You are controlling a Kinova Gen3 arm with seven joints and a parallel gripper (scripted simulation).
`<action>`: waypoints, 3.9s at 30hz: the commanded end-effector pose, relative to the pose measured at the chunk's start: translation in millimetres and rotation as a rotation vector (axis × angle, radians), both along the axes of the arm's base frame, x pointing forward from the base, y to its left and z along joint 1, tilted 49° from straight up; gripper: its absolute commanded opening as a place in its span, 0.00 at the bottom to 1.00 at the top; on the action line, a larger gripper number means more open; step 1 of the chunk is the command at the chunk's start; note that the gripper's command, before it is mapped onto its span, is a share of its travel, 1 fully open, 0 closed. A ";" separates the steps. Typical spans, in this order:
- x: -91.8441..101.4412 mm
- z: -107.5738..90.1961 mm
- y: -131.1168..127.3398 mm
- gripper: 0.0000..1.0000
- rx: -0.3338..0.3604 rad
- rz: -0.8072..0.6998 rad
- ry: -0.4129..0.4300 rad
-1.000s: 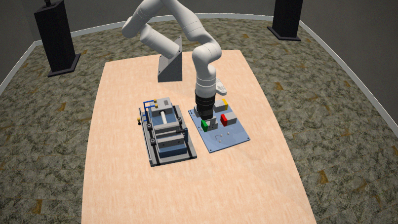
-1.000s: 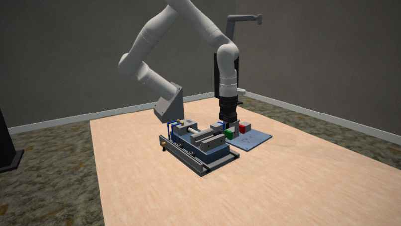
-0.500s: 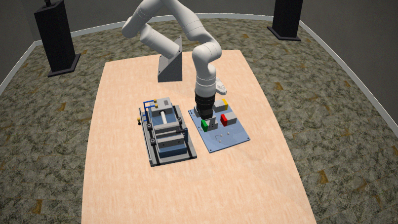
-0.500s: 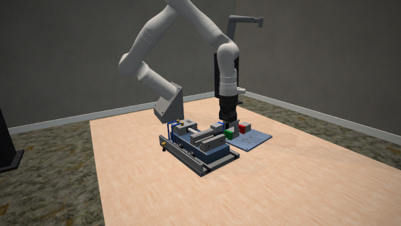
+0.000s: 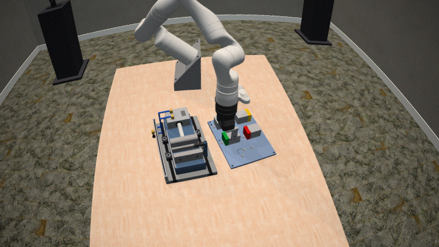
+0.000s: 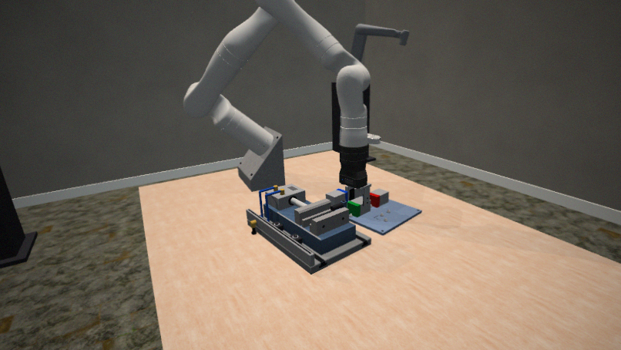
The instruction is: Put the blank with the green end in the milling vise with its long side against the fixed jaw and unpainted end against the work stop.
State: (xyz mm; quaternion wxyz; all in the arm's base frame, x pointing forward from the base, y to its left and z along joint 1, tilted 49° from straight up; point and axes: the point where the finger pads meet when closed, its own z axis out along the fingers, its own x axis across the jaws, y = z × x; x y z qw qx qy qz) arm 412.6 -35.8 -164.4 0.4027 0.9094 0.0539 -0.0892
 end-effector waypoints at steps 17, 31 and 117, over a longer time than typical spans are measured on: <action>2.0 2.3 4.4 1.00 0.002 0.002 -0.002; 2.3 3.0 5.3 1.00 0.002 0.002 -0.002; 0.0 -9.0 -8.2 1.00 0.002 0.003 -0.002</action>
